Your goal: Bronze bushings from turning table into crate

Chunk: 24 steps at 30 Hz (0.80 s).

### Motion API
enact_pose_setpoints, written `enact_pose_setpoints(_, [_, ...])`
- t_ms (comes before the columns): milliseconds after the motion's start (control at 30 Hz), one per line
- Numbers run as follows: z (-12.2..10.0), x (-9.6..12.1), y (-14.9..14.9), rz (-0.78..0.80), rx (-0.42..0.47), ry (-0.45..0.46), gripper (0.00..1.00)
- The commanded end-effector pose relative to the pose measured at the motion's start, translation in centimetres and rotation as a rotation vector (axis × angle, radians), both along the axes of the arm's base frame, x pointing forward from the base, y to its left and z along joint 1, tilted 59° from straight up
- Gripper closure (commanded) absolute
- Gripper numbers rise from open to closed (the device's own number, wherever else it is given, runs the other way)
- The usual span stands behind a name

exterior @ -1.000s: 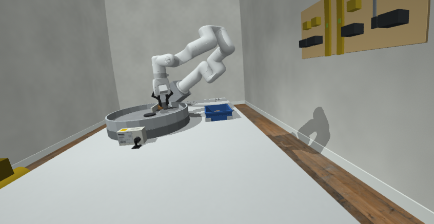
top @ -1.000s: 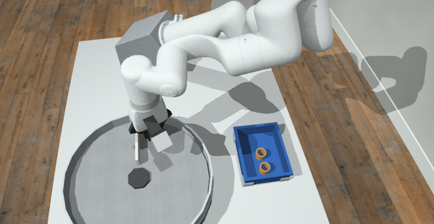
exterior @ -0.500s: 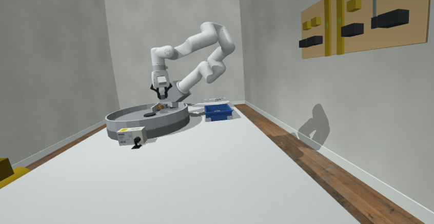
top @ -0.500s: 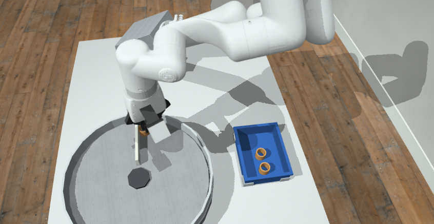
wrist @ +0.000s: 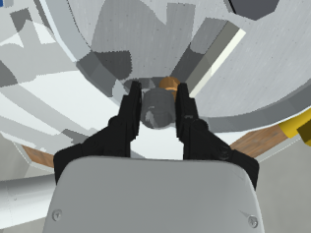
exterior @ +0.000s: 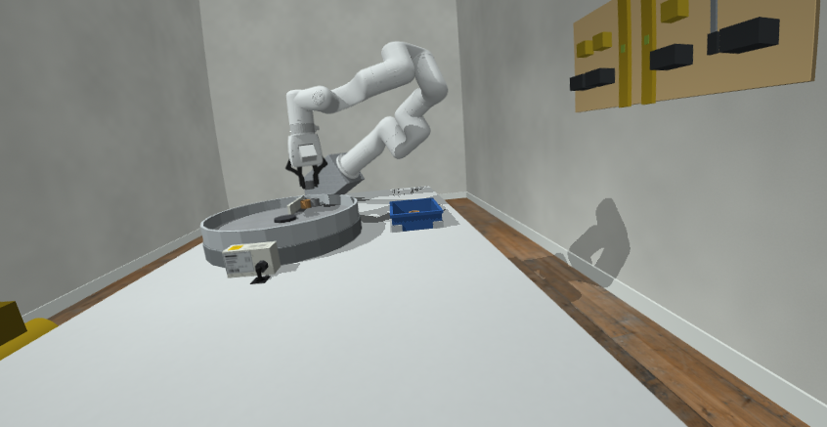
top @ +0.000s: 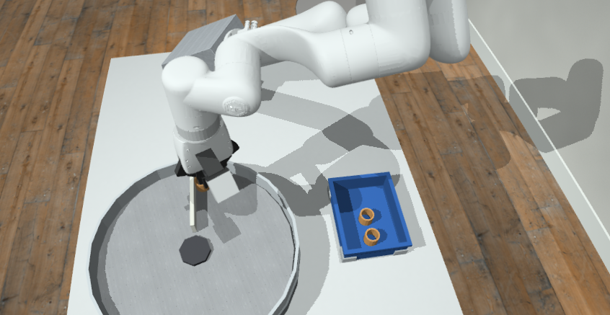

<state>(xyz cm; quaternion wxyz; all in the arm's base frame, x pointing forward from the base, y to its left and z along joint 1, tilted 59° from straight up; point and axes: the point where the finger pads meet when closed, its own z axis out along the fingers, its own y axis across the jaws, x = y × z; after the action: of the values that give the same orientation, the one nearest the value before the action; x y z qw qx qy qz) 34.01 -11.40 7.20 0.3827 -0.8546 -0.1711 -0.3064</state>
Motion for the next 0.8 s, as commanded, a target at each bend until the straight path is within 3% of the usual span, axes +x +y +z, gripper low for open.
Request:
enact_pose_setpoints(0, [0.2, 1.4, -0.8, -0.004, -0.002, -0.001, 1.00])
enact_pose_setpoints(133, [0.7, 4.9, -2.3, -0.004, -0.002, -0.001, 1.00])
enact_pose_setpoints(433, [1.5, 10.6, -4.7, -0.004, -0.002, -0.001, 1.00])
enact_pose_setpoints(767, [1.9, 13.1, -5.7, -0.004, -0.002, -0.001, 1.00])
